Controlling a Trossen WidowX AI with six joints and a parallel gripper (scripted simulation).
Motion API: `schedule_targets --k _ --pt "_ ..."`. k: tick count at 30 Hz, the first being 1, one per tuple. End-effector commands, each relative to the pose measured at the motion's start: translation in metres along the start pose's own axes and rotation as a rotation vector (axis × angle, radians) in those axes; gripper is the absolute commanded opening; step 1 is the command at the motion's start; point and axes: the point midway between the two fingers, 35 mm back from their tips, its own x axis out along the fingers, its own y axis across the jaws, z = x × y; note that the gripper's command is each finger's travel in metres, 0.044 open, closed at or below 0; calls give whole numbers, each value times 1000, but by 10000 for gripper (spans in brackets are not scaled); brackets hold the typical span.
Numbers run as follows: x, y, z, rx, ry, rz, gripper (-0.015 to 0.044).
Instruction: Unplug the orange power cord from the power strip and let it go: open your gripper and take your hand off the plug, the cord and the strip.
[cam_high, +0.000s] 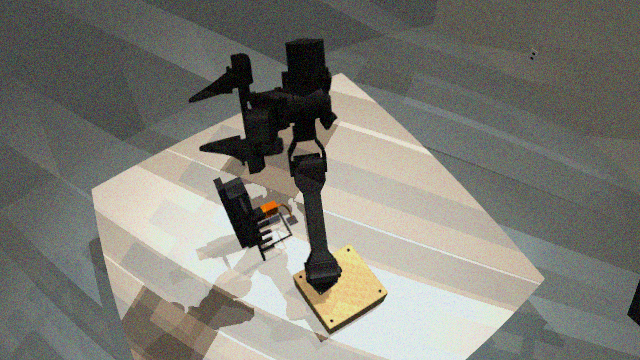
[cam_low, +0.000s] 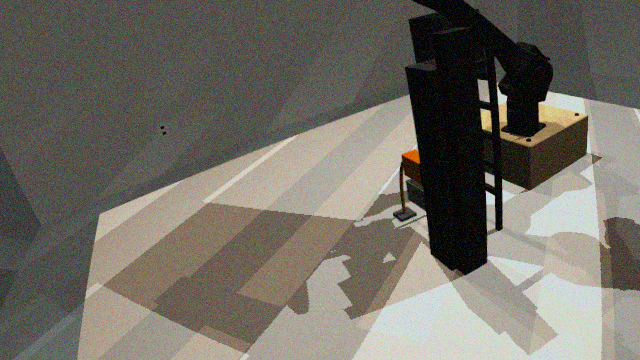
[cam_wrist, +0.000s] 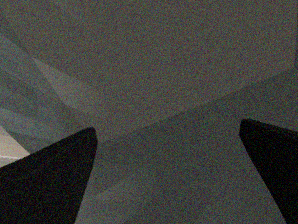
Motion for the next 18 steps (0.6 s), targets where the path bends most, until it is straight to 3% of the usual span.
schedule_targets --k 1,9,18 --pt "0 0 0 1 1 -1 374" --pt "-4 8 19 73 107 -51 164" --pt "10 26 34 174 250 -102 160"
